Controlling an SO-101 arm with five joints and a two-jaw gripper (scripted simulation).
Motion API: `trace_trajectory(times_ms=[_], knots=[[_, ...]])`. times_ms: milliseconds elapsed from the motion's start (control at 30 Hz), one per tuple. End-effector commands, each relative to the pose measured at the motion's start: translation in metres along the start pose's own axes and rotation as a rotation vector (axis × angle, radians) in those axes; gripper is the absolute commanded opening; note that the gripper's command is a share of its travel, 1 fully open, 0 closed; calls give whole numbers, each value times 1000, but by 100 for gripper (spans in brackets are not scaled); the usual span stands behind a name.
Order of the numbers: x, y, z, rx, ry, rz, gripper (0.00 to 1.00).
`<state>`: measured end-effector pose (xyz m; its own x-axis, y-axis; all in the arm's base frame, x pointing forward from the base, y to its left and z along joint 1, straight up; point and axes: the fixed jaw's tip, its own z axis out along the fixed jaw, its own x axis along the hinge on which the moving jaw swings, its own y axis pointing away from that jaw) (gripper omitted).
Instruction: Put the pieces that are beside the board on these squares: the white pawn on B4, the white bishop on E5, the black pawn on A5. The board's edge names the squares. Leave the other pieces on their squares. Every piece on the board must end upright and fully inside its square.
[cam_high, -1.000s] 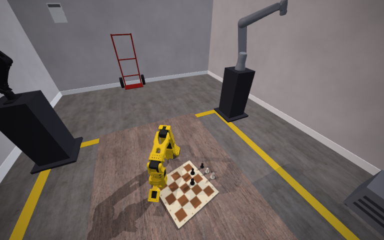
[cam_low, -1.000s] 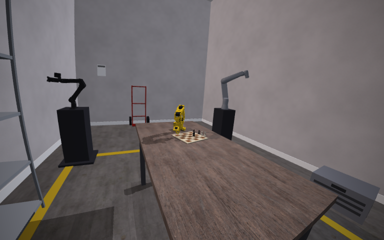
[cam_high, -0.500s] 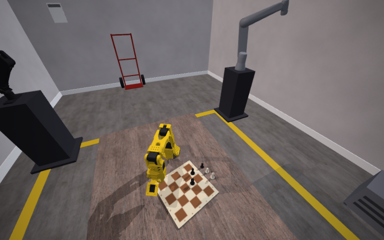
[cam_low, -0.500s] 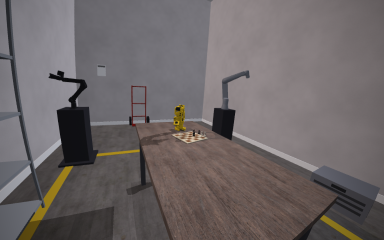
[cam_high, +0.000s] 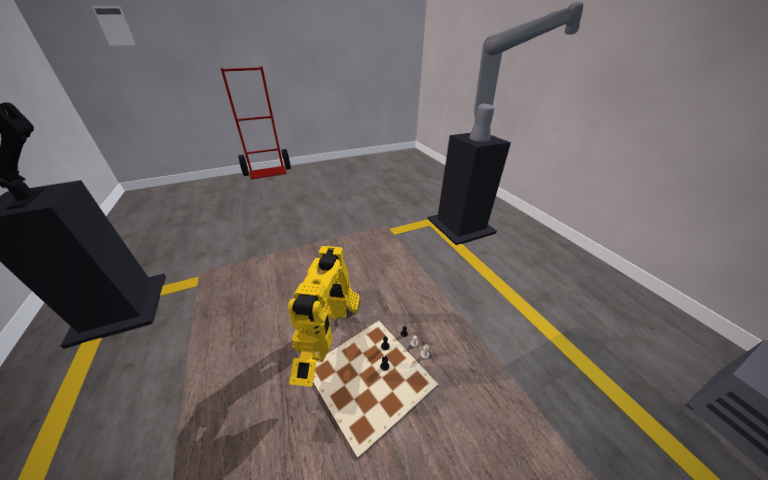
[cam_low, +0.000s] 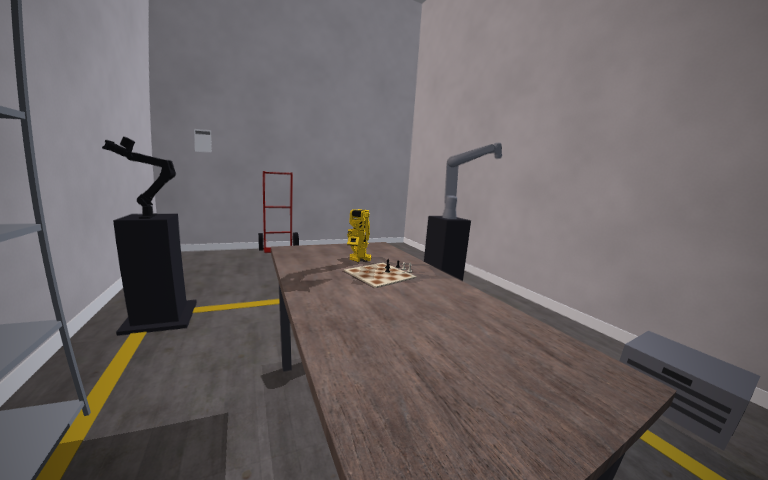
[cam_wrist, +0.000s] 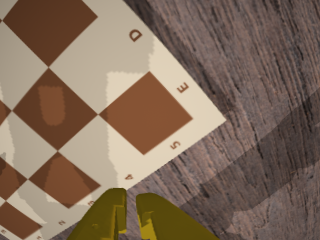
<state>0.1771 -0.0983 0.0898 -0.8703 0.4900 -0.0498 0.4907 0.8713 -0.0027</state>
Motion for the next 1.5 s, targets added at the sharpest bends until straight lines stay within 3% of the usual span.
trace_trajectory(times_ms=[0, 300, 533, 767, 833, 1000, 1200, 1467], knots=[[-2, 2, -4, -1, -29, -16, 0], [-3, 32, -1, -13, -88, -157, 1], [9, 91, 3, -62, -200, -429, 4], [46, 154, 6, -162, -322, -743, 6], [46, 154, 6, -162, -322, -743, 6], [79, 185, 7, -246, -388, -930, 8], [109, 203, 7, -319, -431, -1068, 9], [118, 207, 7, -344, -443, -1109, 9]])
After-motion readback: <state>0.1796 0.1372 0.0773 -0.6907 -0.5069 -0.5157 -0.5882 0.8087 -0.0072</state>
